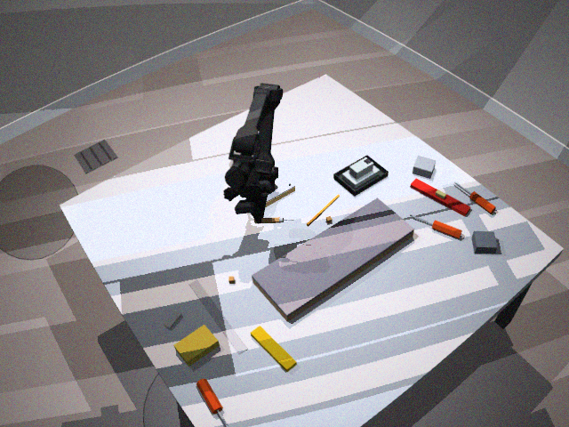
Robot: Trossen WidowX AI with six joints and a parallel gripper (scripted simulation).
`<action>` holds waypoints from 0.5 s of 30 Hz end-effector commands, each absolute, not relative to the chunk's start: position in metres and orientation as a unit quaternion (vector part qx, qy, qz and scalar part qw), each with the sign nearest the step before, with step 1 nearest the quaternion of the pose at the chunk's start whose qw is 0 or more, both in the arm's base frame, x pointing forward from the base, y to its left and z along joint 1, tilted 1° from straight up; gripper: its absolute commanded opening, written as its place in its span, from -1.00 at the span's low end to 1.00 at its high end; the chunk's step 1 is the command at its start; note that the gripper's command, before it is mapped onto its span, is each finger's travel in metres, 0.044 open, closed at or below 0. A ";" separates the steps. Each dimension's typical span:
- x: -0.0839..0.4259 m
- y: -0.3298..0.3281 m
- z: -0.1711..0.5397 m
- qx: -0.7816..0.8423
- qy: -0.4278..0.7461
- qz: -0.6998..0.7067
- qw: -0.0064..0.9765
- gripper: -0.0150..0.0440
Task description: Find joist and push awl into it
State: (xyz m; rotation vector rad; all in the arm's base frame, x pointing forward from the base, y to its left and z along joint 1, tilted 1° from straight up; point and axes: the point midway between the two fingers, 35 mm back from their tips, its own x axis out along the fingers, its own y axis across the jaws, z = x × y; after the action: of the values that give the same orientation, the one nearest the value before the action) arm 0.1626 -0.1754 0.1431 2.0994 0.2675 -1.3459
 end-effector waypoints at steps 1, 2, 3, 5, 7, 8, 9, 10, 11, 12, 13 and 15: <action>0.171 -0.179 0.149 0.787 0.111 -0.467 0.387 -0.49; 0.173 -0.180 0.151 0.783 0.114 -0.456 0.407 -0.49; 0.175 -0.180 0.153 0.778 0.115 -0.445 0.428 -0.49; 0.179 -0.182 0.157 0.766 0.119 -0.424 0.469 -0.49; 0.183 -0.183 0.161 0.751 0.121 -0.402 0.510 -0.49; 0.184 -0.184 0.163 0.743 0.121 -0.391 0.530 -0.49; 0.186 -0.184 0.165 0.733 0.122 -0.381 0.550 -0.49; 0.187 -0.185 0.167 0.724 0.122 -0.370 0.570 -0.49; 0.189 -0.185 0.170 0.713 0.122 -0.359 0.590 -0.49; 0.190 -0.186 0.172 0.702 0.122 -0.349 0.609 -0.49; 0.192 -0.186 0.174 0.690 0.122 -0.338 0.628 -0.49; 0.194 -0.186 0.179 0.664 0.120 -0.318 0.666 -0.49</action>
State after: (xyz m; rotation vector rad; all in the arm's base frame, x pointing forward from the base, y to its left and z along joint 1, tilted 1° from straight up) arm 0.1906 -0.1863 0.1720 1.6050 0.2823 -0.8012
